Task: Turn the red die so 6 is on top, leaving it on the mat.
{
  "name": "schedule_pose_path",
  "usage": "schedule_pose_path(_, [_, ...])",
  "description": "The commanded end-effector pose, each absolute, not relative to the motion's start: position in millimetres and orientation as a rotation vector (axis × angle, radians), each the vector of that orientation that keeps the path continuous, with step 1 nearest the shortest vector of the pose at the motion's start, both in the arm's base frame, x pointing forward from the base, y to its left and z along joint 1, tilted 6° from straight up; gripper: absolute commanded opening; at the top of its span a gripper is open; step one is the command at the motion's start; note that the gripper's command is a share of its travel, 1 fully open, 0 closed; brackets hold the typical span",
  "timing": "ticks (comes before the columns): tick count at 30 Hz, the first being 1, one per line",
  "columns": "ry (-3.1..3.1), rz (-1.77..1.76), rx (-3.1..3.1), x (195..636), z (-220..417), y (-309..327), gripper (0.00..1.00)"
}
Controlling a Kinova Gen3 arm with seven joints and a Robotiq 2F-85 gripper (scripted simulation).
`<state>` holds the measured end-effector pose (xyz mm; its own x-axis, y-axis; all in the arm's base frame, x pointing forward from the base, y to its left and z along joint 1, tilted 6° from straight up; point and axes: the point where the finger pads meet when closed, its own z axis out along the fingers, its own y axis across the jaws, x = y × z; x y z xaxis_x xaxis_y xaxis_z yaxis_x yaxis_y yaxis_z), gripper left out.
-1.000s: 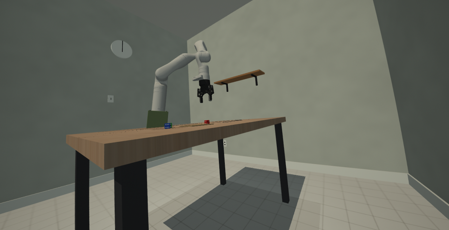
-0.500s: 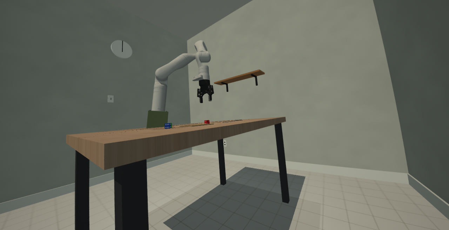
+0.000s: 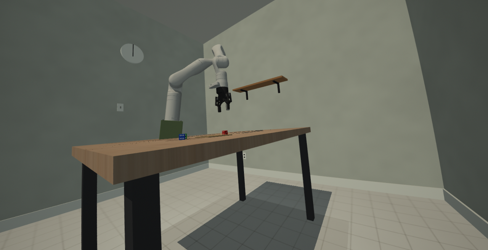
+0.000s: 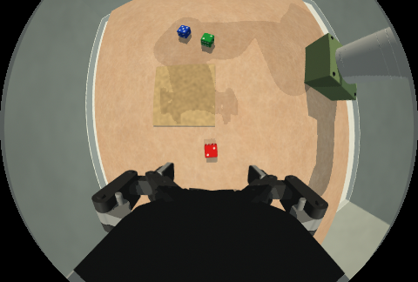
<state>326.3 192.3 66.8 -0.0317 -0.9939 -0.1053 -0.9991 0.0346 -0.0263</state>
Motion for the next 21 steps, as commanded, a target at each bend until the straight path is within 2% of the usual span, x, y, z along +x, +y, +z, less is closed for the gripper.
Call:
schedule_pose_path(1, [2.233, 0.083, -2.080, 326, 65, 192, 1.00])
schedule_pose_path(11, [2.461, 0.102, -1.822, 325, 57, 192, 1.00])
schedule_pose_path(21, [2.785, 0.126, -1.313, 324, 45, 194, 1.00])
